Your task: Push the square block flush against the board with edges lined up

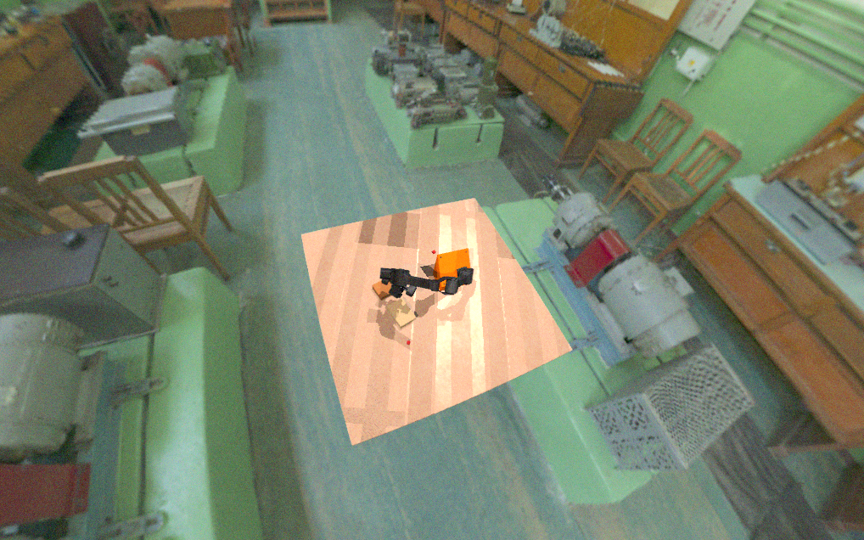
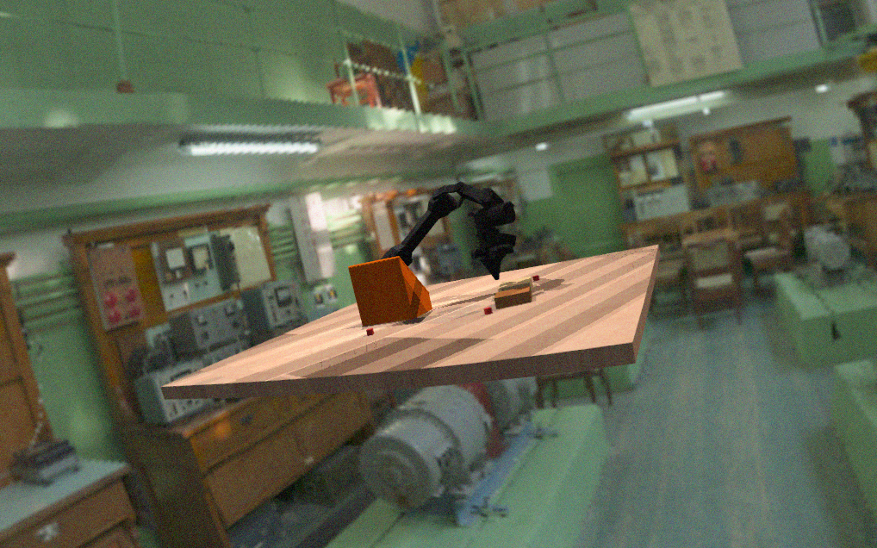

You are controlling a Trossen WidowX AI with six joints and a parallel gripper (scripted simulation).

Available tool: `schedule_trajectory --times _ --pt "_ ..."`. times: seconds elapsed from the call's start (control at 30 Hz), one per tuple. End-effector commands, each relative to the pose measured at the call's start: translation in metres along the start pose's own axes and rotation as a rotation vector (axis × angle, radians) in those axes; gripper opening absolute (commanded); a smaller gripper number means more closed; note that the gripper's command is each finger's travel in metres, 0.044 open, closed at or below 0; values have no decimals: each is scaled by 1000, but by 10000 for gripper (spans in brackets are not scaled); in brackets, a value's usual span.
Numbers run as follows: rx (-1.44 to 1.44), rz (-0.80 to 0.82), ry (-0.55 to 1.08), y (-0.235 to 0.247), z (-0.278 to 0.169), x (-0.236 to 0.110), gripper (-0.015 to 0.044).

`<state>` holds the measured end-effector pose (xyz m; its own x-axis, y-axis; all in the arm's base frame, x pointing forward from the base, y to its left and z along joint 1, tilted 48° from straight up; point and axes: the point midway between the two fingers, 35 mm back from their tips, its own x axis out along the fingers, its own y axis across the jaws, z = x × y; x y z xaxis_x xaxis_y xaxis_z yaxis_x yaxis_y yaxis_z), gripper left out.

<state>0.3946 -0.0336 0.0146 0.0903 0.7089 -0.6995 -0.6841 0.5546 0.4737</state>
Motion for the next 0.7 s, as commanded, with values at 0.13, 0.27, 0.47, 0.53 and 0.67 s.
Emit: schedule_trajectory --times 0.13,0.27,0.47,0.53,0.67 --pt "-246 -4 -3 28 39 -3 0" --pt "-382 -2 -4 46 59 -3 0" --pt "-586 2 -9 75 86 -3 0" --pt "-654 4 -12 85 94 -3 0" --pt "-789 9 -19 107 110 -3 0"
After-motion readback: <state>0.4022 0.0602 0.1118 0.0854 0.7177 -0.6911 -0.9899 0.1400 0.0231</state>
